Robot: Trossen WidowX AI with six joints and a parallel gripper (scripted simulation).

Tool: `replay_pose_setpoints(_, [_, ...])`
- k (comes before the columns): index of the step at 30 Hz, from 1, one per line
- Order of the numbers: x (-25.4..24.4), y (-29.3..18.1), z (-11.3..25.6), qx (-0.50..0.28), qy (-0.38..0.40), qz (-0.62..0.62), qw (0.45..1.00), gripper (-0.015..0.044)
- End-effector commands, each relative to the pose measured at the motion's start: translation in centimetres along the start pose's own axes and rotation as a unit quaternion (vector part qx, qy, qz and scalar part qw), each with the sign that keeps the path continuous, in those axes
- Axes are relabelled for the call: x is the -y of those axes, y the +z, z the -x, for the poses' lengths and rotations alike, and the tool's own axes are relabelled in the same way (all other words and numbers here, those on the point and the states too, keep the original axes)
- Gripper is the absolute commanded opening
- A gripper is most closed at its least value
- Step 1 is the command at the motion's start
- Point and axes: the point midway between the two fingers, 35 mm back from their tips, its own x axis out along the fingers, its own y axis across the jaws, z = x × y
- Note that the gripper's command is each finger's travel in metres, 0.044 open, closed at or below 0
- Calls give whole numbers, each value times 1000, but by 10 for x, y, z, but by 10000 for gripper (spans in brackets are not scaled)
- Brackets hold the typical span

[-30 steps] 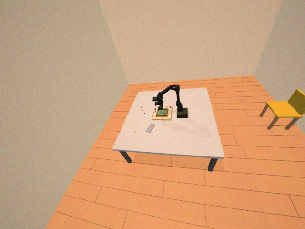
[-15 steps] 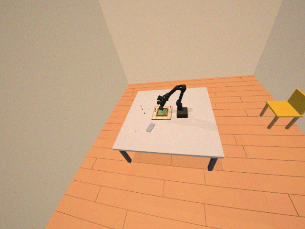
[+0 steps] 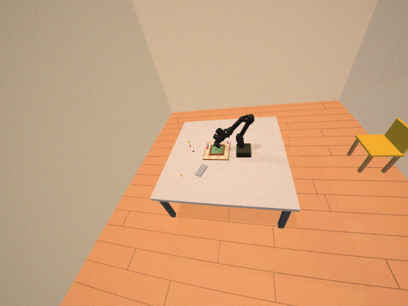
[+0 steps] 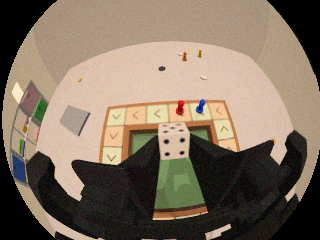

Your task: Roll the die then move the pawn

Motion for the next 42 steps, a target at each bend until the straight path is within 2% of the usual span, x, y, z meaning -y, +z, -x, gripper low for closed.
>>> replay_pose_setpoints(1, [1,1,19,6,-1,2,1000,0])
replay_pose_setpoints(5, [2,-3,35,6,-1,2,1000,0])
replay_pose_setpoints(21, [2,-2,34,7,0,0,1000,0])
replay_pose_setpoints(30, [2,0,35,7,0,0,1000,236])
replay_pose_setpoints(34, [1,26,59,6,-1,2,1000,341])
replay_pose_setpoints(37, [1,27,61,6,-1,2,1000,420])
replay_pose_setpoints(39, [1,27,60,2,-1,2,1000,440])
replay_pose_setpoints(42, [1,26,54,-59,-1,3,998,440])
